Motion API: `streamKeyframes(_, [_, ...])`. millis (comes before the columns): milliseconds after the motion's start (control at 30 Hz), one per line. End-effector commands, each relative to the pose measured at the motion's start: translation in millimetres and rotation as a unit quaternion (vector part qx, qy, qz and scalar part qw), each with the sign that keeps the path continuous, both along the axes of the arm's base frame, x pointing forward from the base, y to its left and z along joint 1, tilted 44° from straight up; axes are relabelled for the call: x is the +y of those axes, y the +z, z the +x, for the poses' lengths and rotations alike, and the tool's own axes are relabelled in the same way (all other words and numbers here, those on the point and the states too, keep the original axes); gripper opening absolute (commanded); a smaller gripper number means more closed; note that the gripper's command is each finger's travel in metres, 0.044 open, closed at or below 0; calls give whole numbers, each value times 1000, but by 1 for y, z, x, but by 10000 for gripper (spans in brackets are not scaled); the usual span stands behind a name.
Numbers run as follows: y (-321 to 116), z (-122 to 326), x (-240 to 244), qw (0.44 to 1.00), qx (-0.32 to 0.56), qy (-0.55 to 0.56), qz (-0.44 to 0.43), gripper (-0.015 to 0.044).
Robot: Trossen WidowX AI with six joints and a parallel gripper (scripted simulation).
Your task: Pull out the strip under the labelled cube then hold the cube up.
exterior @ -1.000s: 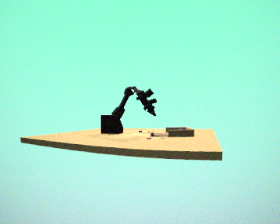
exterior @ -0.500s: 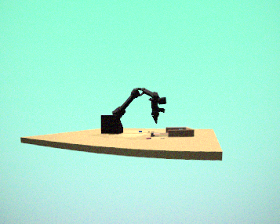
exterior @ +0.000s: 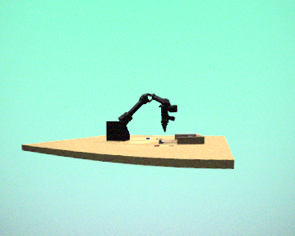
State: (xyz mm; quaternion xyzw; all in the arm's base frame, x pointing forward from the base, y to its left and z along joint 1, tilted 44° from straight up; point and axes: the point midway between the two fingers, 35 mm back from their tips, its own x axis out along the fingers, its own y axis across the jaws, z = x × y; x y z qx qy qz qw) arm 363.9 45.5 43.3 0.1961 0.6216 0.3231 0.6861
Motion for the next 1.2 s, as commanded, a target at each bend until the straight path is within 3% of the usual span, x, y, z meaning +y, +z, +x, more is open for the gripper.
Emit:
streamKeyframes(0, [-7,0,5,1000,5,0,-1,0])
streamKeyframes(1167, [-47,1,42,1000,4,0,0,0])
